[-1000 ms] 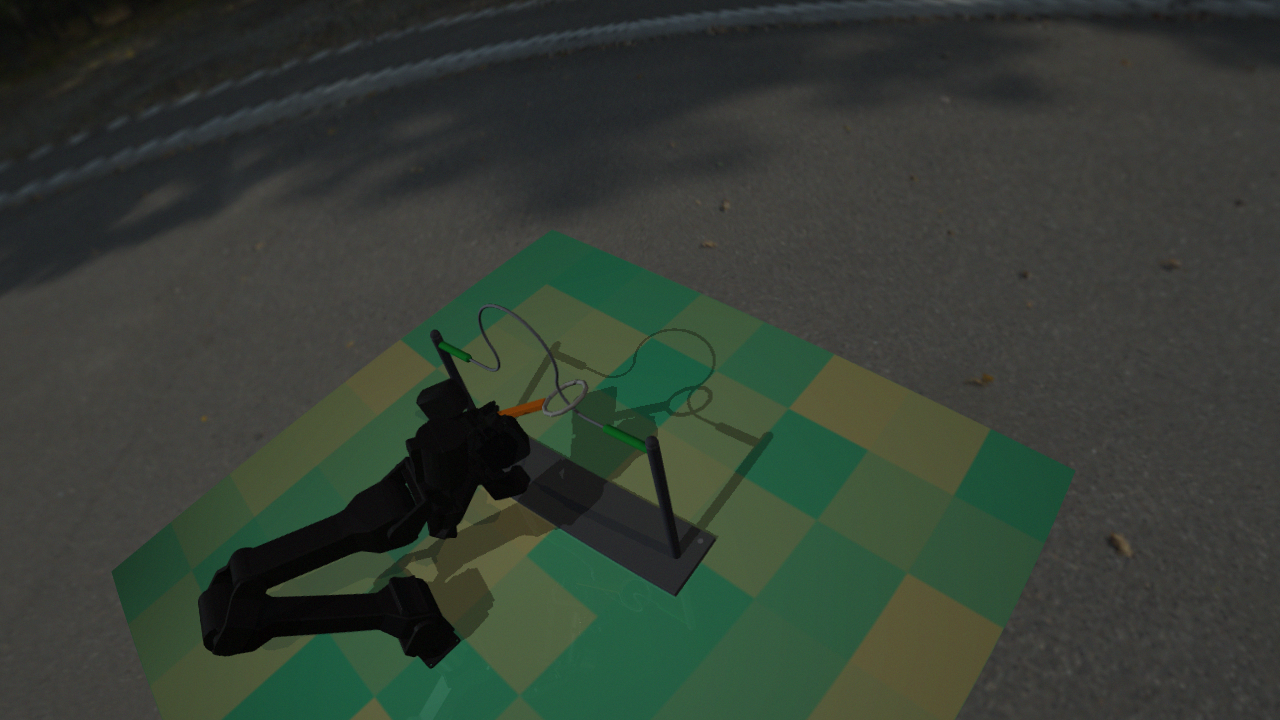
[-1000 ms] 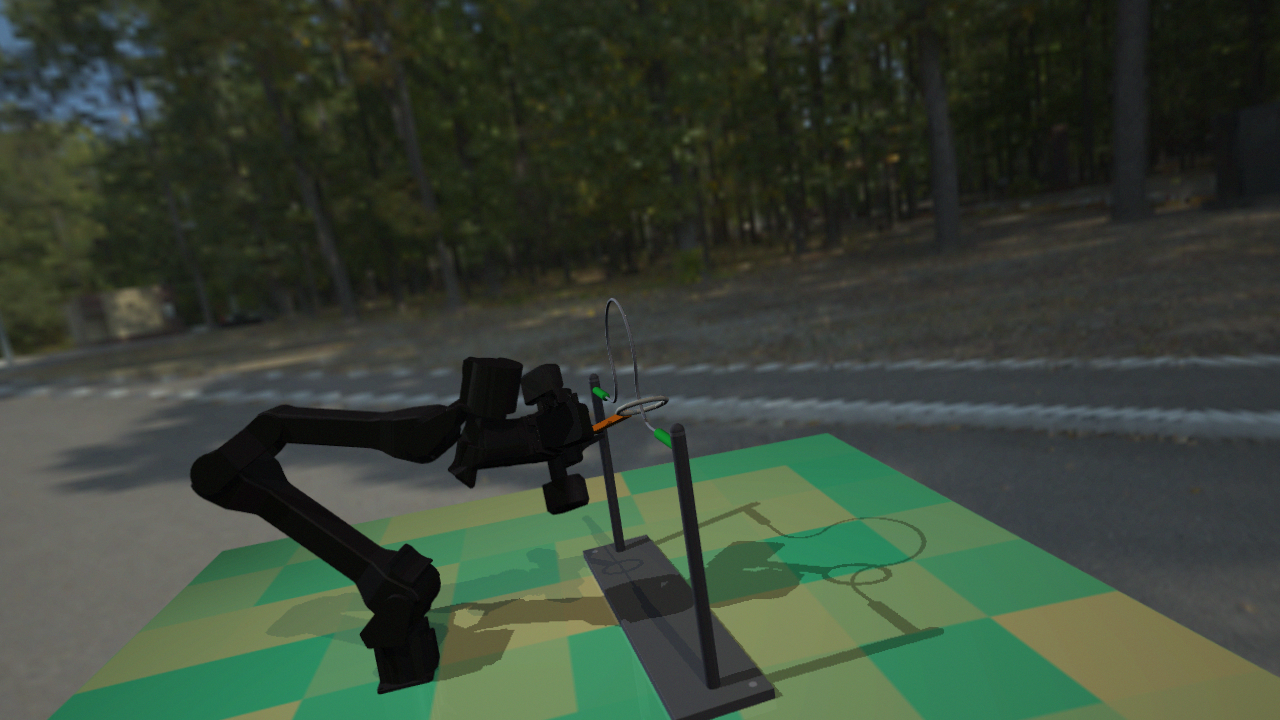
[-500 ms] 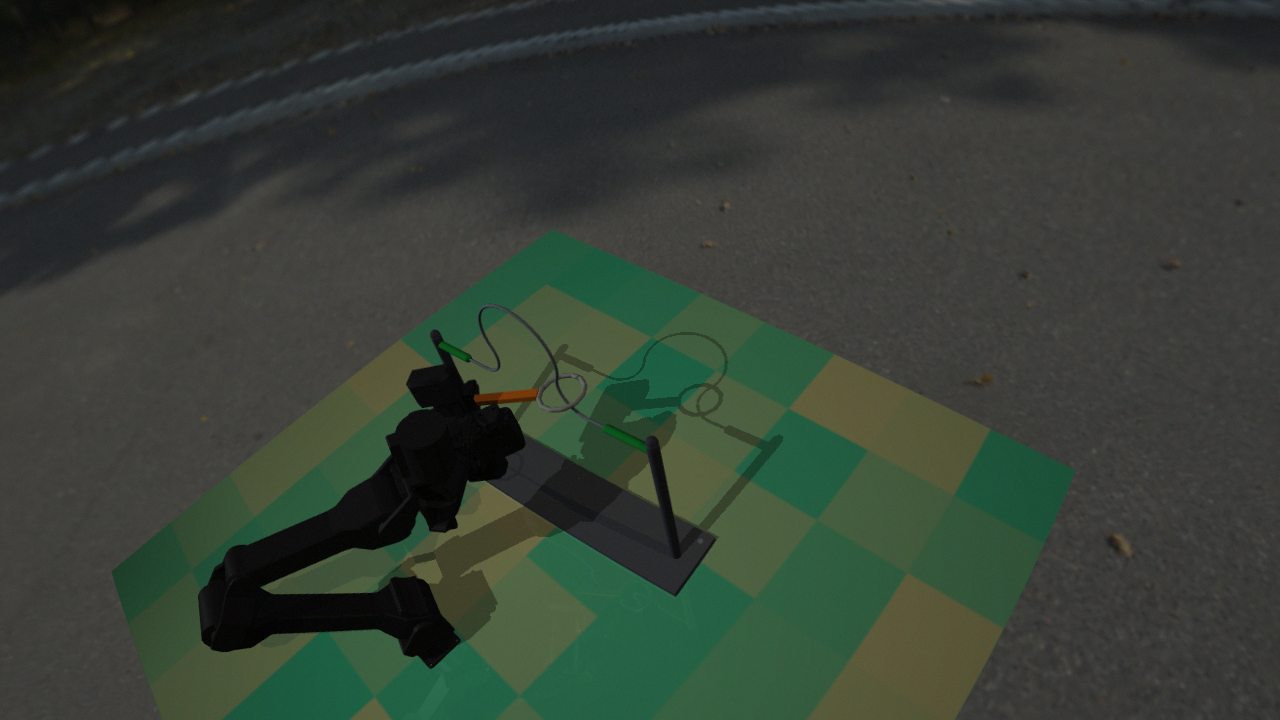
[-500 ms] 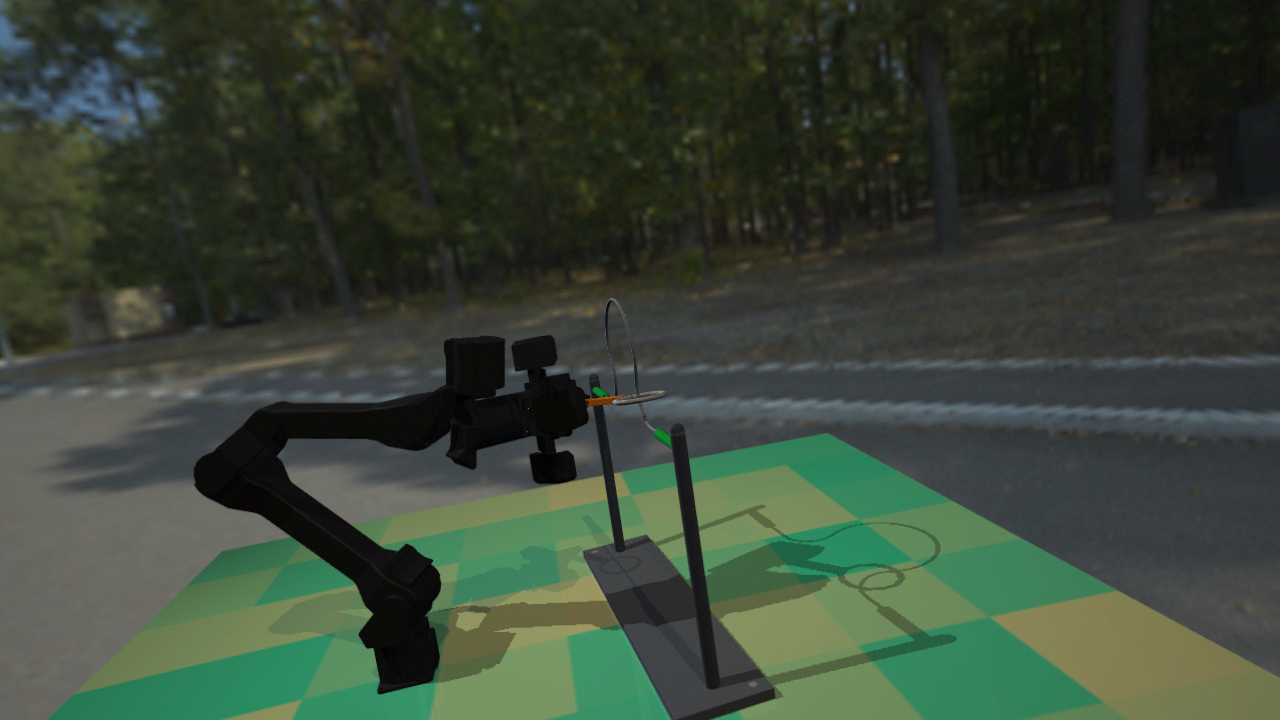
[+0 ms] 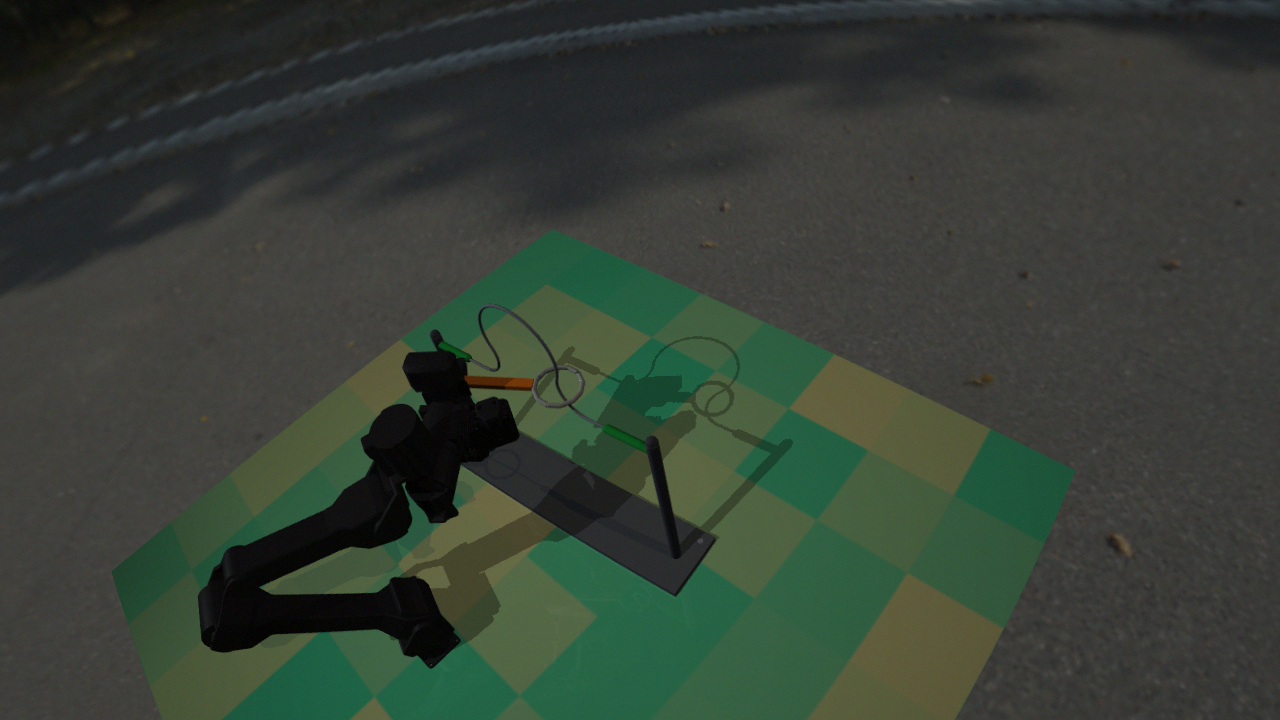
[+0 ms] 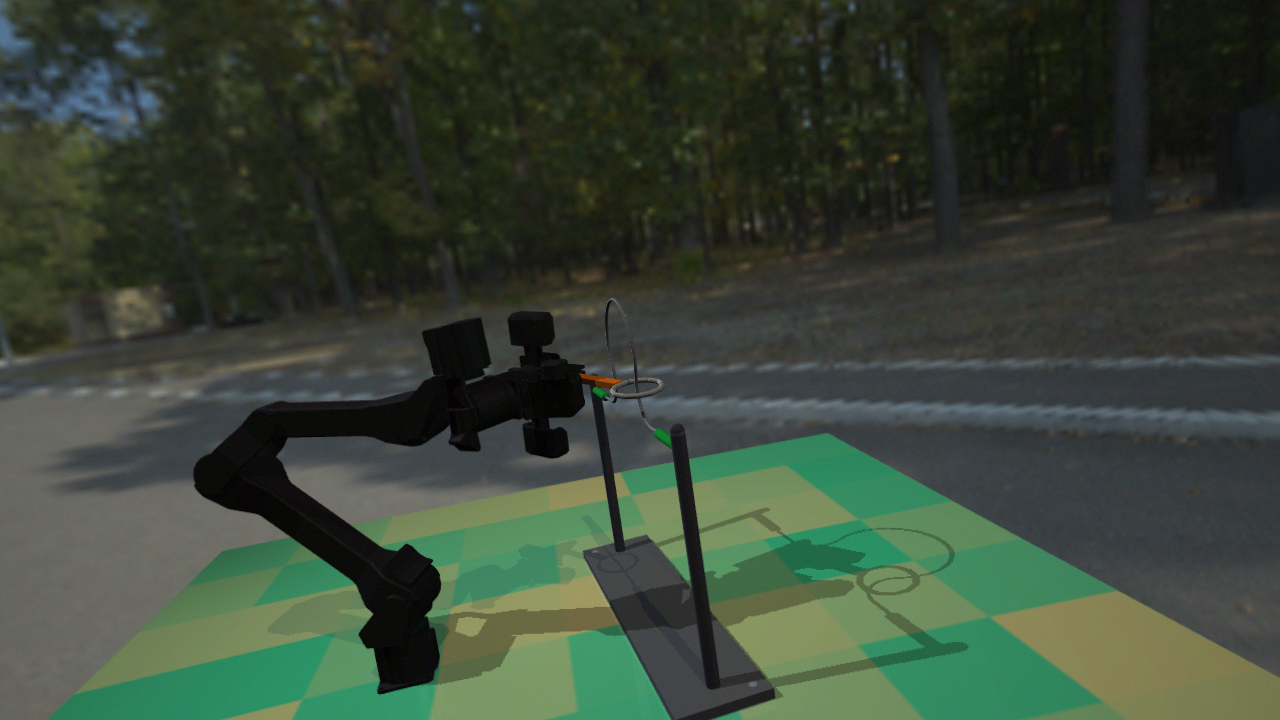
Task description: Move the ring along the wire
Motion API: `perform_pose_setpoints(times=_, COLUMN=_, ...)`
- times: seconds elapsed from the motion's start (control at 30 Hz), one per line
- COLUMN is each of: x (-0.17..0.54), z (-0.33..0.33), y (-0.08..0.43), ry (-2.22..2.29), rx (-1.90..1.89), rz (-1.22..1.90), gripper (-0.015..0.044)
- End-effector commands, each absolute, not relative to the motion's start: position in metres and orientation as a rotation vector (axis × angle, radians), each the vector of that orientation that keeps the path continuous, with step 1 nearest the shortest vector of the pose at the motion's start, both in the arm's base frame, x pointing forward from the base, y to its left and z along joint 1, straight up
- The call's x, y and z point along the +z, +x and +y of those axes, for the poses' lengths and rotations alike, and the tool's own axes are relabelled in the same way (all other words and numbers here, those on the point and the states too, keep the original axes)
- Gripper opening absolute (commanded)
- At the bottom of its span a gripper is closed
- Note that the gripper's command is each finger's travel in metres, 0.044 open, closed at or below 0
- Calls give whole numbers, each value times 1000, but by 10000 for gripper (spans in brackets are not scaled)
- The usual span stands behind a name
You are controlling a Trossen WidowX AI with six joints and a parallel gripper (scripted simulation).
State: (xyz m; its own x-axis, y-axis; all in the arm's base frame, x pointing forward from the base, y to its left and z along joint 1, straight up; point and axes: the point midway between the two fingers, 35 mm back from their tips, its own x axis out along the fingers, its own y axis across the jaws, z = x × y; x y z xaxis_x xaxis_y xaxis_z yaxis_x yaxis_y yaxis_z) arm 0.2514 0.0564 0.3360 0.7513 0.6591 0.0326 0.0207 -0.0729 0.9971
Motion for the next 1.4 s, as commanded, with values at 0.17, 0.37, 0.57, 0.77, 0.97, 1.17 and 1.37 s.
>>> perform_pose_setpoints(times=0.17, x=359, z=53, y=251, ry=1670, rx=607, rz=558, gripper=-150)
perform_pose_setpoints(times=0.37, x=368, z=50, y=251, ry=1696, rx=610, rz=561, gripper=-150)
perform_pose_setpoints(times=0.57, x=372, z=49, y=251, ry=1675, rx=600, rz=569, gripper=-150)
perform_pose_setpoints(times=0.77, x=371, z=49, y=251, ry=1626, rx=582, rz=579, gripper=-150)
perform_pose_setpoints(times=0.97, x=369, z=49, y=251, ry=1550, rx=555, rz=593, gripper=-150)
perform_pose_setpoints(times=1.17, x=365, z=49, y=251, ry=1463, rx=525, rz=606, gripper=-150)
perform_pose_setpoints(times=1.37, x=360, z=49, y=251, ry=1373, rx=493, rz=618, gripper=-150)
